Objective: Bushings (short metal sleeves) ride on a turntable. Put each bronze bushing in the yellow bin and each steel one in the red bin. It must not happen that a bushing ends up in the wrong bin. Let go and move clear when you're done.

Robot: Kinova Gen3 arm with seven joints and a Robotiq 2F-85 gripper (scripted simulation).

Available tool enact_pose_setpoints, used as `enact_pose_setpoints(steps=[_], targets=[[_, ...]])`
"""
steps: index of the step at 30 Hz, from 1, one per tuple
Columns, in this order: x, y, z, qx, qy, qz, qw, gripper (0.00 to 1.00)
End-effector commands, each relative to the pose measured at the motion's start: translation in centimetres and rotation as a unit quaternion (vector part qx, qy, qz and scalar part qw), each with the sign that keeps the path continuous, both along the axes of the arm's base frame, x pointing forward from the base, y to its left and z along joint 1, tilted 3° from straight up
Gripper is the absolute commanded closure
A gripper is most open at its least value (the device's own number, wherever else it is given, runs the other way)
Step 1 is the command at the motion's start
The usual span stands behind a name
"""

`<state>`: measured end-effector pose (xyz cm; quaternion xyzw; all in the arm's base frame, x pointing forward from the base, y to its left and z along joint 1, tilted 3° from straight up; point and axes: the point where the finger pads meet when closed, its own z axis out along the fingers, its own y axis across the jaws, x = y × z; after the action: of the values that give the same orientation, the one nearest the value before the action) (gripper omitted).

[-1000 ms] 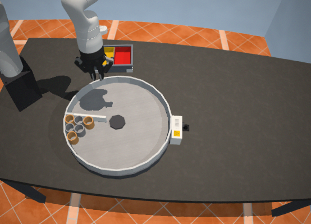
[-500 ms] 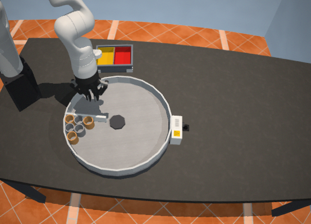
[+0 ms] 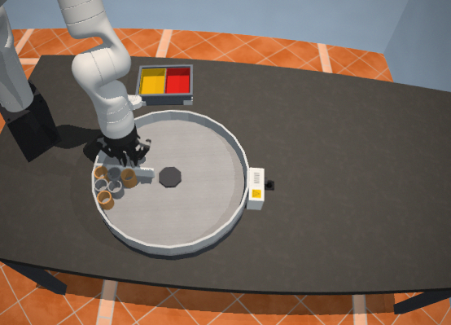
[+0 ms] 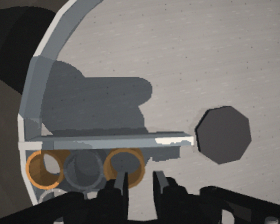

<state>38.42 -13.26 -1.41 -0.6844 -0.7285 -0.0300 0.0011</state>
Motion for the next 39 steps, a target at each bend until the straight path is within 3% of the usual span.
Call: enact_pose_setpoints(steps=[1, 39], targets=[[-0.02, -0.08, -0.02, 0.000, 0.000, -0.001, 1.000, 0.81], [0.03, -0.04, 0.04, 0.000, -0.001, 0.000, 1.000, 0.82]])
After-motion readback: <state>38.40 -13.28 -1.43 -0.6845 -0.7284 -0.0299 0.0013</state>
